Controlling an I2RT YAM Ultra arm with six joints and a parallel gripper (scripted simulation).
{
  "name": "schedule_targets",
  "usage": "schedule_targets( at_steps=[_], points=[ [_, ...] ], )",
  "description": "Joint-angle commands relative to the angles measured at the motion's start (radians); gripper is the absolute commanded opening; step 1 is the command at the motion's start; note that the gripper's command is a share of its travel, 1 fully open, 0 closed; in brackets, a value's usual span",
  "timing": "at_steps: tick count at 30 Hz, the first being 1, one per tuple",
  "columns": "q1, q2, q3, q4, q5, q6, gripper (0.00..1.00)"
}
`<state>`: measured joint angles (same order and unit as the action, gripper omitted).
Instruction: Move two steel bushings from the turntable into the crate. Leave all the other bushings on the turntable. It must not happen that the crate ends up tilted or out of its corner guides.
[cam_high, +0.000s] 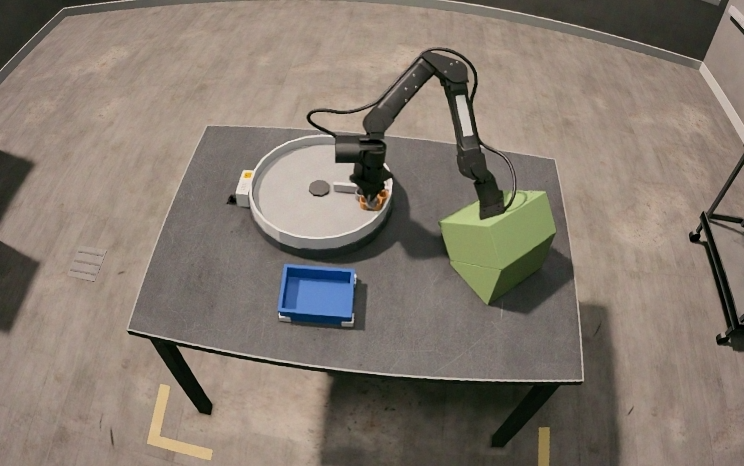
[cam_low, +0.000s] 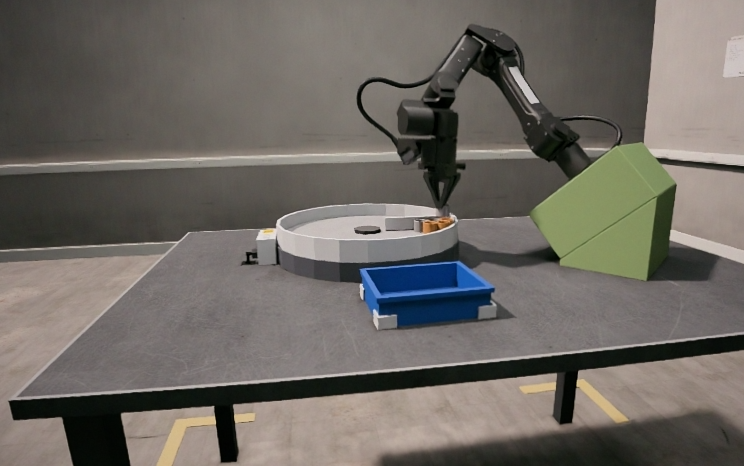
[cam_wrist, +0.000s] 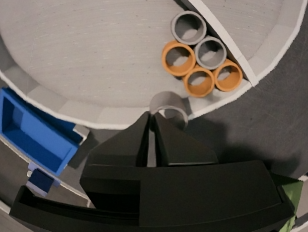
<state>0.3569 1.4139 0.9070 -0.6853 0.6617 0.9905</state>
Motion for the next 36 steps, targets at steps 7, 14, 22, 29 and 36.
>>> schedule_targets(
  at_steps=[7,14,22,29,36],
  points=[
    [0.059,-0.011,0.061,-0.158,0.033,0.087,0.0],
    [0.06,-0.009,0.063,-0.163,0.033,0.091,0.0],
    [0.06,-0.009,0.061,-0.163,0.033,0.092,0.0],
    [0.06,-0.009,0.061,-0.164,0.033,0.09,0.0],
    [0.06,-0.009,0.061,-0.164,0.033,0.09,0.0]
  ],
)
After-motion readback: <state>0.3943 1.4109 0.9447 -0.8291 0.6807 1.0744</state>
